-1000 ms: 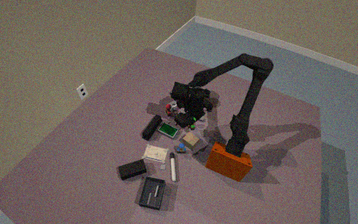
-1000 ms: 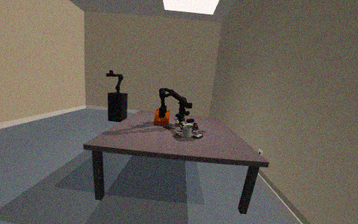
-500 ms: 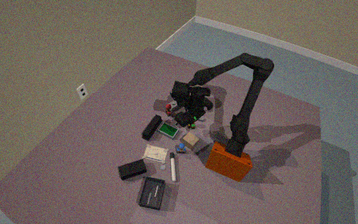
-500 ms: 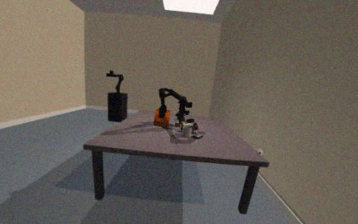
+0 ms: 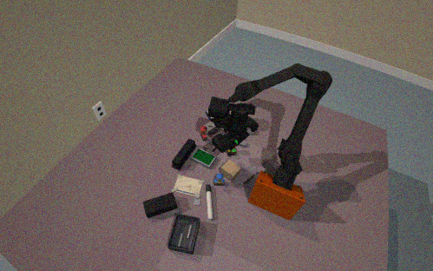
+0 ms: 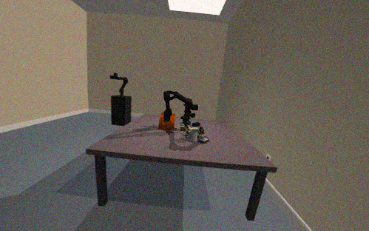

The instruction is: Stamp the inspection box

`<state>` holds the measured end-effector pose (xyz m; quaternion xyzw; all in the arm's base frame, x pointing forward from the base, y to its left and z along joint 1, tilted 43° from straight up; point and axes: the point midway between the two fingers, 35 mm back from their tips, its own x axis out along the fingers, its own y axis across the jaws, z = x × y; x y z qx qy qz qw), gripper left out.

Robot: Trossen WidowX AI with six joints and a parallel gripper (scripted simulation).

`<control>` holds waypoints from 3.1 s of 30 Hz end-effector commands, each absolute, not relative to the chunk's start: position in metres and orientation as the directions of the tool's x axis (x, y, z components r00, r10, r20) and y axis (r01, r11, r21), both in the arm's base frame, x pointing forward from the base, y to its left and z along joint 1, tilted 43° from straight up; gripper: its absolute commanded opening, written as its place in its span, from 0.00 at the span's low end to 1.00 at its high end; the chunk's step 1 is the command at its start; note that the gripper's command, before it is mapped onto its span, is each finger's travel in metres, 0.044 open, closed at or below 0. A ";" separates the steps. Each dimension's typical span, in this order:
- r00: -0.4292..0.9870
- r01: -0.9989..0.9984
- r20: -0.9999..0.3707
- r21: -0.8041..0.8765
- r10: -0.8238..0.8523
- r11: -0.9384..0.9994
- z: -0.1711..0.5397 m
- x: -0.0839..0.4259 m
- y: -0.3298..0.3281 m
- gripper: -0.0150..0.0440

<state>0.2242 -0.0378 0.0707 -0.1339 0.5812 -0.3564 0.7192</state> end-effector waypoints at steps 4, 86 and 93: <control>0.074 0.360 -0.743 -0.602 -0.665 0.712 0.074 0.224 -0.035 0.25; 0.080 0.365 -0.745 -0.596 -0.662 0.715 0.025 0.328 -0.007 0.25; 0.080 0.365 -0.745 -0.596 -0.662 0.715 0.021 0.329 -0.010 0.25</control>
